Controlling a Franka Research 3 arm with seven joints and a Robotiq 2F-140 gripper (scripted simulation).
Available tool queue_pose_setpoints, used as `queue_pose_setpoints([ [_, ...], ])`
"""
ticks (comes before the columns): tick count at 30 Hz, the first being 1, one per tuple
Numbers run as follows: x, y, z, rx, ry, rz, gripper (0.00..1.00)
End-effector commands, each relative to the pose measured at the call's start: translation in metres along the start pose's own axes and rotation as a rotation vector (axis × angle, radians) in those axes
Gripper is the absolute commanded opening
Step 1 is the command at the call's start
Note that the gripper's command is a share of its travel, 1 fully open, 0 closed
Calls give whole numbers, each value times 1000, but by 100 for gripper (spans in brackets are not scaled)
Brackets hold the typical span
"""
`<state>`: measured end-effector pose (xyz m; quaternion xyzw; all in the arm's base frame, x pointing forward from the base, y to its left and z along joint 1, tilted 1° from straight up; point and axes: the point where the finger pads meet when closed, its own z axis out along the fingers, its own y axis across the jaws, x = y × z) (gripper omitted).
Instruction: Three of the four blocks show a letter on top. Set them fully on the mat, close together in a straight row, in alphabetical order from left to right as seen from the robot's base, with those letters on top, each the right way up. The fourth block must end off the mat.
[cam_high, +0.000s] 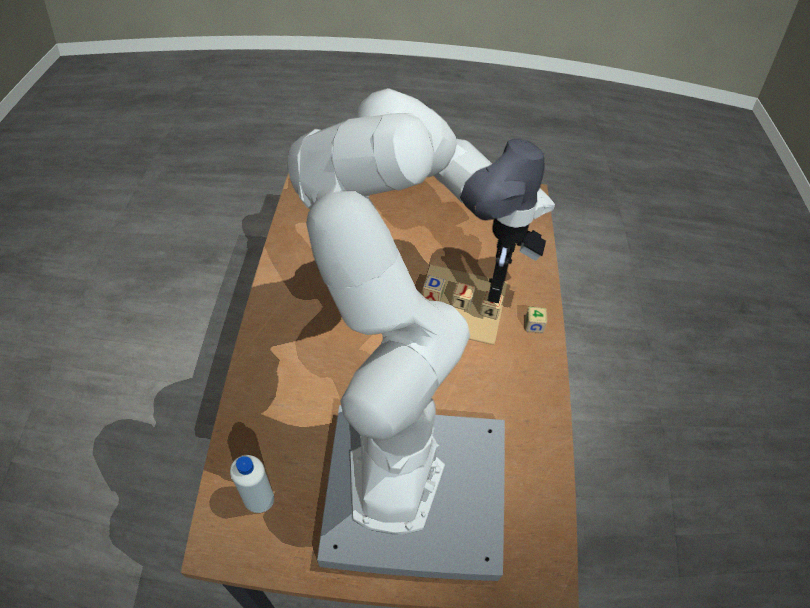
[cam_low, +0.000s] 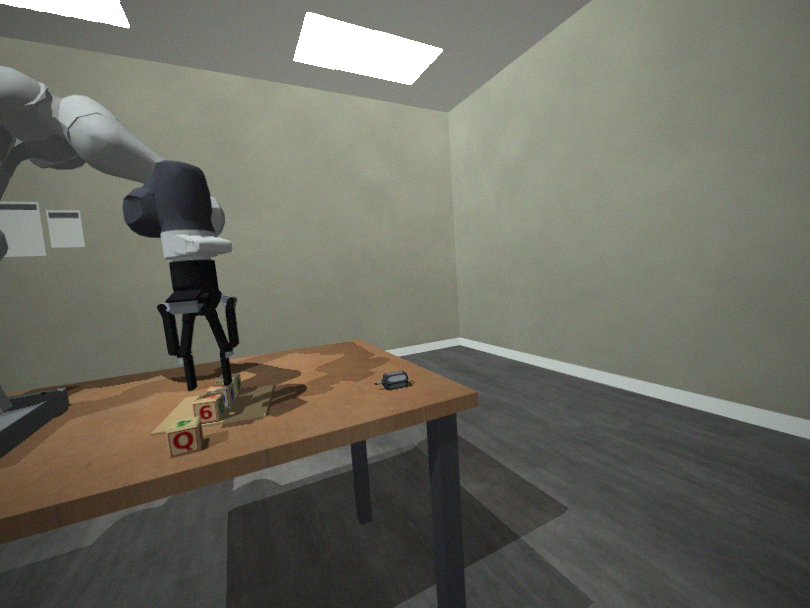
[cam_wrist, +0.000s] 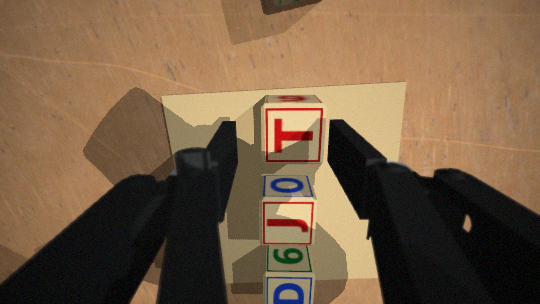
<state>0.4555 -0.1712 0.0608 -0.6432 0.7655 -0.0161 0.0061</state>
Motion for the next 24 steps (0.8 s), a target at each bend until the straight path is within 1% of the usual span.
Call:
queue_pose_setpoints([
  [1,-5,8,-16,-22,-4,26,44],
  [4,-5,7,-23,-22,-4,26,44],
  [11,-5,7,-26,-22,-4,26,44],
  [12,-5,7,-26,-22,-4,26,100],
  [24,-5,7,-26,-22,-4,26,100],
])
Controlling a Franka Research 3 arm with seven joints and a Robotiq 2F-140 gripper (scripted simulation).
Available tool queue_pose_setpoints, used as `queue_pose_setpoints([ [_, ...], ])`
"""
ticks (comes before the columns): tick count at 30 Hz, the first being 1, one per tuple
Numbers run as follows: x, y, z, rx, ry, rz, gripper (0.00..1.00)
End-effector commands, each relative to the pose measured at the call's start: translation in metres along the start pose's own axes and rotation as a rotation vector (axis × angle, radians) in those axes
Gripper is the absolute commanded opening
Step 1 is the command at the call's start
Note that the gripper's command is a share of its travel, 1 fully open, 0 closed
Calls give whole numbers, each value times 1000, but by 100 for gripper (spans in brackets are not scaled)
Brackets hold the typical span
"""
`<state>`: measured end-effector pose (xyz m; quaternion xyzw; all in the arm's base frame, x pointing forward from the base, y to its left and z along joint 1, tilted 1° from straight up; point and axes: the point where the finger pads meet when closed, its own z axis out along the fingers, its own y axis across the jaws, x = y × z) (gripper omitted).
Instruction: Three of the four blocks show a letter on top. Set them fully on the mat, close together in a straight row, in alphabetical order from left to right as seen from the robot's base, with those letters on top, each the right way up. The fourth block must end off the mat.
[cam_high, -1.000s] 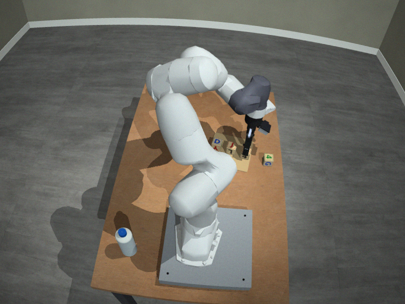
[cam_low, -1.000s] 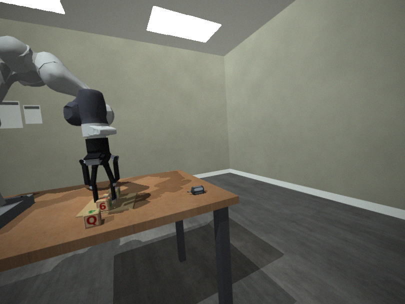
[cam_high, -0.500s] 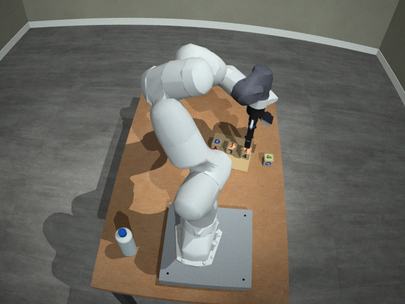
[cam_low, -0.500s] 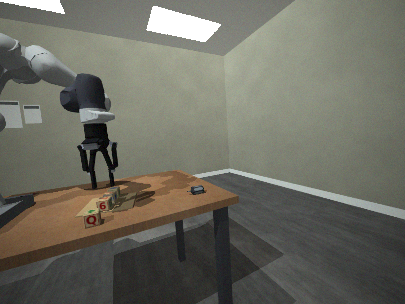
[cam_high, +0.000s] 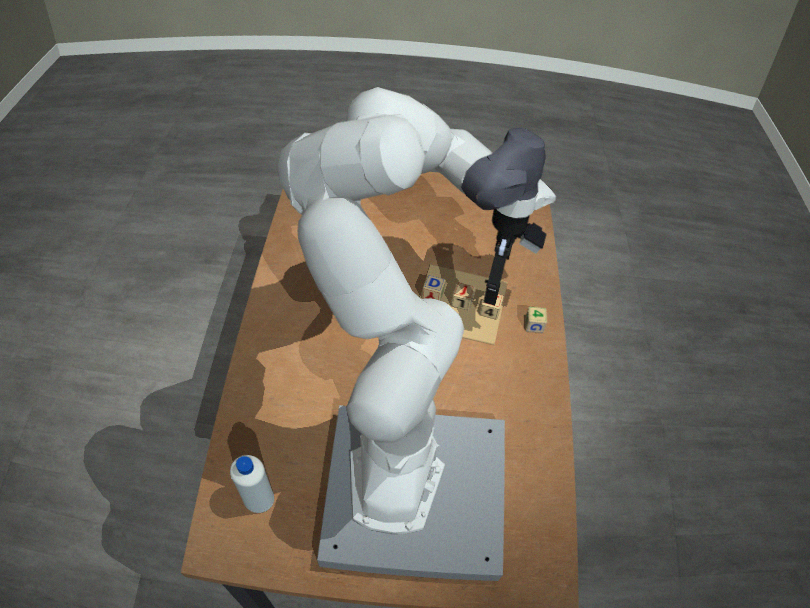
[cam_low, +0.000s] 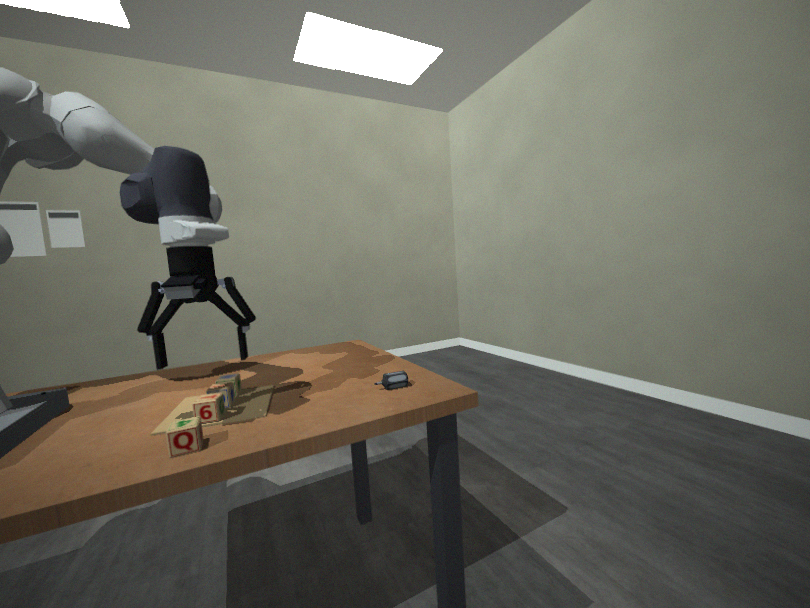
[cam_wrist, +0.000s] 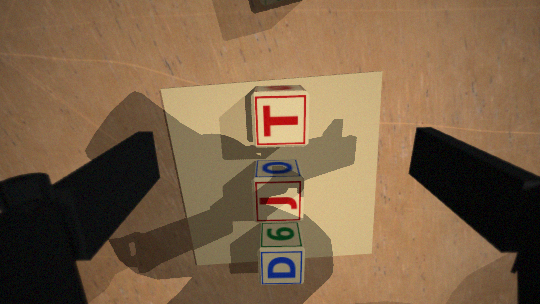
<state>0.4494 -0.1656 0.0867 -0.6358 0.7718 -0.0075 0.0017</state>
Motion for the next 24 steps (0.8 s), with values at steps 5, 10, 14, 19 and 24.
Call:
queue_pose_setpoints([
  [5,0,1,0,-3,0,7,100],
  [10,0,1,0,-3,0,7,100],
  [14,0,1,-5,-3,0,7,100],
  [19,0,1,-12,-3,0,7,100],
  [24,0,1,-31,-3,0,7,100],
])
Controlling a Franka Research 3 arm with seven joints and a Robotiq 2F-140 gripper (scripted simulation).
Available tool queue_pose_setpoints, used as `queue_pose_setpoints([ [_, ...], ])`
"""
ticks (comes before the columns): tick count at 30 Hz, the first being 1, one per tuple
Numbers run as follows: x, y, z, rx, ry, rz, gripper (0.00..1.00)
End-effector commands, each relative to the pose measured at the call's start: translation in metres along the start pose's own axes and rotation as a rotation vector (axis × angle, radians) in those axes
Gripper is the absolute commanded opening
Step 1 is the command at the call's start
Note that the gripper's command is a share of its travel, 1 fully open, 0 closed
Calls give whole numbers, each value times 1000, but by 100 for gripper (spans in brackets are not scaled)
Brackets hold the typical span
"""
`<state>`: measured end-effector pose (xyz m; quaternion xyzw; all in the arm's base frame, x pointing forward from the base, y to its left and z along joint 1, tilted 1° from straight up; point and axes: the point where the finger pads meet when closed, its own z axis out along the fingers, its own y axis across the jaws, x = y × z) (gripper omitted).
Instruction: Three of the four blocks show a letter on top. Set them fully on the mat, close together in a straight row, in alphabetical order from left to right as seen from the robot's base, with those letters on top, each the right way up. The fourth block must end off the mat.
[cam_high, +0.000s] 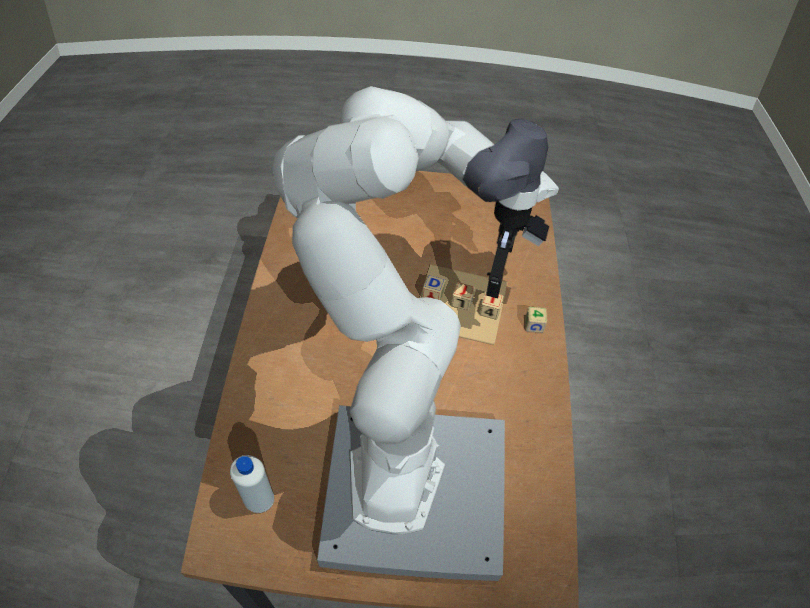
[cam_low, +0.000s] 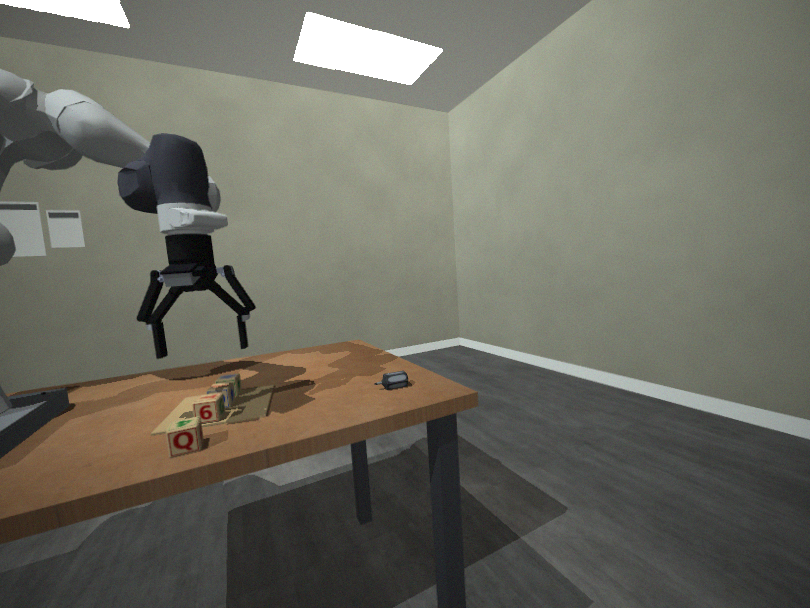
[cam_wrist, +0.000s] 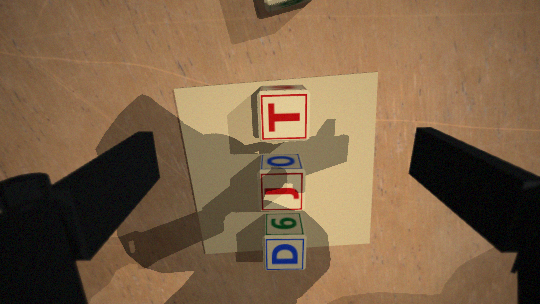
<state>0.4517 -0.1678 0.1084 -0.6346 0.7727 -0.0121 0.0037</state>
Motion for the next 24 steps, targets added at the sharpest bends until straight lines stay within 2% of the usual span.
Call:
queue_pose_setpoints([
  [1,-2,4,-14,-13,-3,4,100],
  [7,-2,4,-40,-13,-3,4,100],
  [12,-2,3,-48,-13,-3,4,100],
  [24,-2,3,-52,-13,-3,4,100],
])
